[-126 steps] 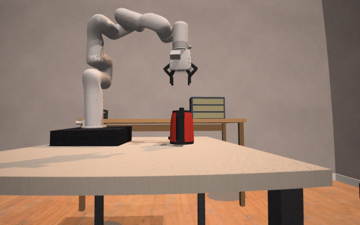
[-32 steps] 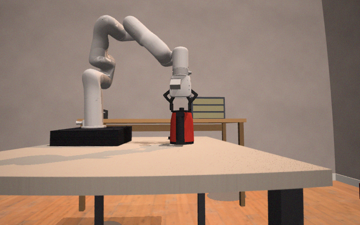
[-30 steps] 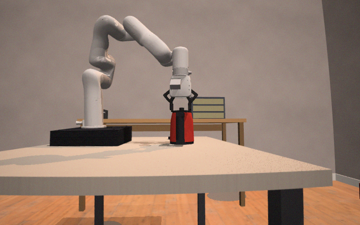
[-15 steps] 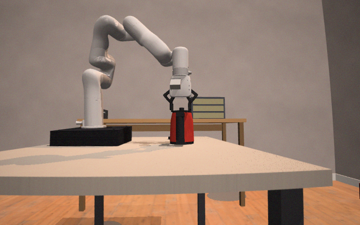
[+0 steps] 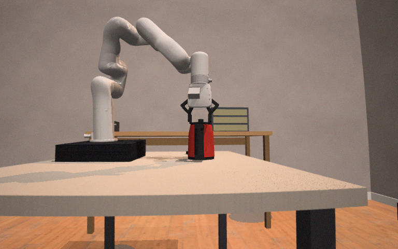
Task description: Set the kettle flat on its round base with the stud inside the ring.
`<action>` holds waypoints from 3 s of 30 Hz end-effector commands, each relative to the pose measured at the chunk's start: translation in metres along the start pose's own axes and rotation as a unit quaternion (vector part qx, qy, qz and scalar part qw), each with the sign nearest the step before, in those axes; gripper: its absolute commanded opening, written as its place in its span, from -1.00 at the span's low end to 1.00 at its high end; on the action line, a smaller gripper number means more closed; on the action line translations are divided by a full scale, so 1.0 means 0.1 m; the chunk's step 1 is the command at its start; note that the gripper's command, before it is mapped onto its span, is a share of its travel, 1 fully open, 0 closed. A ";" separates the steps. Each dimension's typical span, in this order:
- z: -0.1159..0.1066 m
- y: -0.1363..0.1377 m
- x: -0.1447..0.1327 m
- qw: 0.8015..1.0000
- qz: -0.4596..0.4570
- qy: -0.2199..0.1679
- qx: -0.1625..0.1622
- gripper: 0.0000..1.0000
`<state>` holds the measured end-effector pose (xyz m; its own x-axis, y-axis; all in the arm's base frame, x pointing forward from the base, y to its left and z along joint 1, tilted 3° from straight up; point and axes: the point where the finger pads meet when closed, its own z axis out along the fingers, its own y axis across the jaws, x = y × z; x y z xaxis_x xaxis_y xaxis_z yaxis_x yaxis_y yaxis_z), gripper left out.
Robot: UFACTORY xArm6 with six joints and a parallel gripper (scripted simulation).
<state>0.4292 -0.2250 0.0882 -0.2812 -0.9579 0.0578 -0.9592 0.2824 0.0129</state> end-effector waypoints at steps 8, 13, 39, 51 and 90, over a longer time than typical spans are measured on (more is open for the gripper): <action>-0.02 -0.02 0.00 1.000 0.000 0.000 0.002 0.63; -0.02 -0.02 0.00 1.000 0.000 0.000 0.002 0.63; -0.02 -0.02 0.00 1.000 0.000 0.000 0.002 0.63; 0.11 -0.02 0.00 1.000 0.000 0.000 0.002 0.63; 0.31 -0.02 0.00 1.000 0.000 0.000 0.002 0.63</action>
<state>0.4291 -0.2271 0.0557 -0.2812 -0.9579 0.0578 -0.9592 0.2824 0.0128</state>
